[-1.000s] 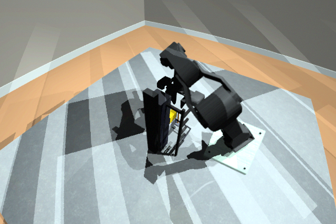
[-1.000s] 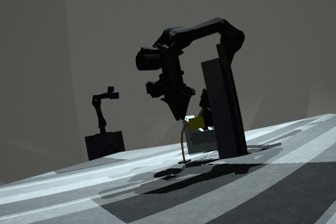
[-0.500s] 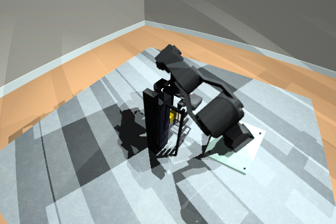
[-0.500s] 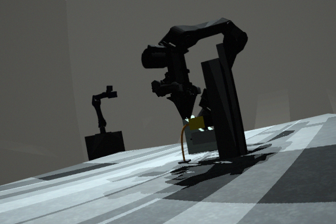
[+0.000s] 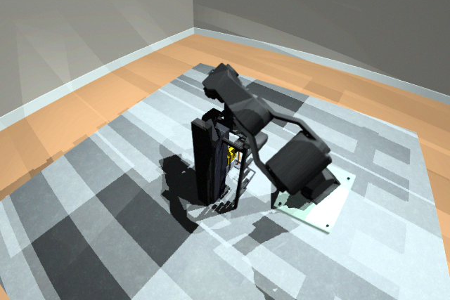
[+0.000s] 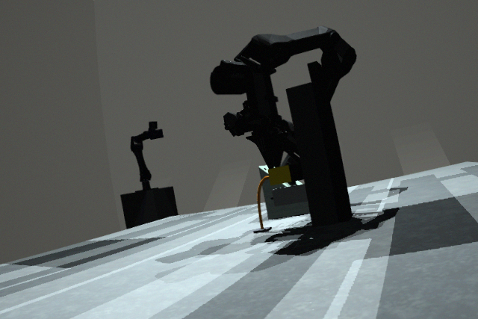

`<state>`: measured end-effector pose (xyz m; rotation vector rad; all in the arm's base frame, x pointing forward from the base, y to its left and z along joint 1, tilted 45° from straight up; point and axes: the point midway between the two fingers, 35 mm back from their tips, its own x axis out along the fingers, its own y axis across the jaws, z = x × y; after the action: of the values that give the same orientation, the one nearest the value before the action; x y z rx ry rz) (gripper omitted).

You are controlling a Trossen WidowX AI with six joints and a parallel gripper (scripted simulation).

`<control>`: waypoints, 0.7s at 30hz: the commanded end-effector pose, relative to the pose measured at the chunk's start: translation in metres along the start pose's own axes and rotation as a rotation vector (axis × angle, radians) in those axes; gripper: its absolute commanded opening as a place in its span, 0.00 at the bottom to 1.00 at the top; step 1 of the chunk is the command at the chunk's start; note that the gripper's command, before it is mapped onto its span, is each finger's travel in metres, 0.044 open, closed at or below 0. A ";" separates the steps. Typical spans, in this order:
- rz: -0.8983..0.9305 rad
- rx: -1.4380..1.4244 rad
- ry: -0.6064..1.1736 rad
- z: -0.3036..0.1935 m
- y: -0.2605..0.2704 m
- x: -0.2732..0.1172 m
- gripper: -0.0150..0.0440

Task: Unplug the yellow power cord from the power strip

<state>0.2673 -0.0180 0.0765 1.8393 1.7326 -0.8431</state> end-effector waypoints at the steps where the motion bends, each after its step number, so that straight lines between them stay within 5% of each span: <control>1: -0.001 0.005 0.003 -0.001 -0.001 0.003 0.53; 10: -0.001 0.005 0.004 -0.001 -0.001 0.012 0.53; 13: 0.001 -0.001 0.000 -0.001 0.000 0.009 0.39; 21: 0.001 -0.001 0.000 -0.001 0.000 0.009 0.30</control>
<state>0.2671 -0.0106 0.0707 1.8393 1.7340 -0.8475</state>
